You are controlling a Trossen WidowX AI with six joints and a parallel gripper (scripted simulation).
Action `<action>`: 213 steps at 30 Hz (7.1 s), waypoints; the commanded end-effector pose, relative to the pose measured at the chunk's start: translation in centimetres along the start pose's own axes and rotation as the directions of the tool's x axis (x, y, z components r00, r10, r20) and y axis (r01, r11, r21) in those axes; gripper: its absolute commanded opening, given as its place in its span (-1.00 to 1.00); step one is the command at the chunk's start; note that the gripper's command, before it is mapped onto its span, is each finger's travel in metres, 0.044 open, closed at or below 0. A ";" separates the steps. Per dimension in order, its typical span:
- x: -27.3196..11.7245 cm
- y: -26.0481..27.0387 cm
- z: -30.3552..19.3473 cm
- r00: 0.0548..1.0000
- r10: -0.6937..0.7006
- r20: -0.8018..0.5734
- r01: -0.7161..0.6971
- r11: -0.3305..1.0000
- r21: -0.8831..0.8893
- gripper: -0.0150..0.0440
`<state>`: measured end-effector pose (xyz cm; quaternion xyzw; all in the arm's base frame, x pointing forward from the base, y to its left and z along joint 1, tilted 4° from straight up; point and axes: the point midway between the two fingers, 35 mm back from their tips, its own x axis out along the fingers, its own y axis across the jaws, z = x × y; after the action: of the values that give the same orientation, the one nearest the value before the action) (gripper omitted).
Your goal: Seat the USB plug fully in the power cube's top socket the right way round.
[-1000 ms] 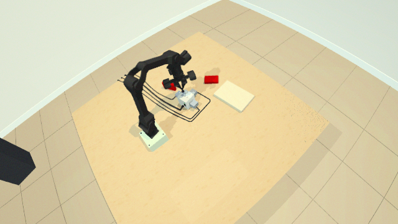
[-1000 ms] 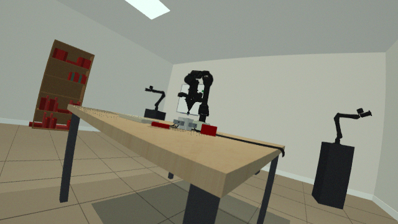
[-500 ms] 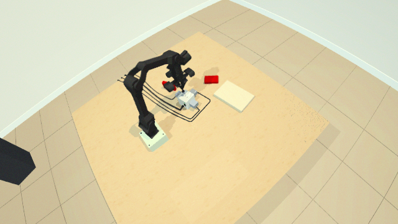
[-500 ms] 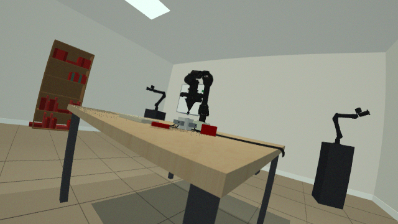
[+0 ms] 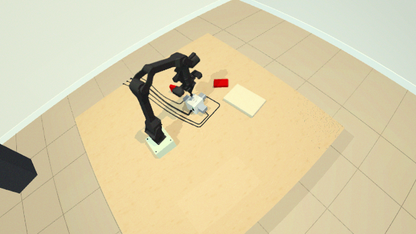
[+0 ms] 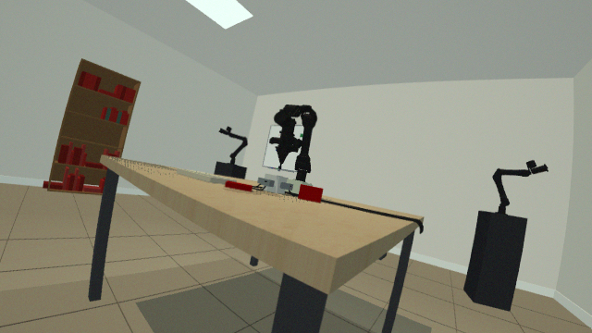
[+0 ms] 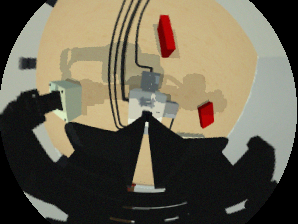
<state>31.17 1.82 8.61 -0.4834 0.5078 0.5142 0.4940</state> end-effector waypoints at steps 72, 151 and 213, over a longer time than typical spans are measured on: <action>0.8 0.0 0.3 0.998 -0.002 0.056 0.002 1.000 0.000 -0.49; 1.8 0.1 0.5 0.996 -0.003 0.091 0.003 1.000 0.000 -0.49; 2.5 0.1 0.5 0.996 -0.003 0.091 0.003 1.000 0.000 -0.49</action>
<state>30.97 2.31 6.16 -0.4598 0.4867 0.5330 0.5174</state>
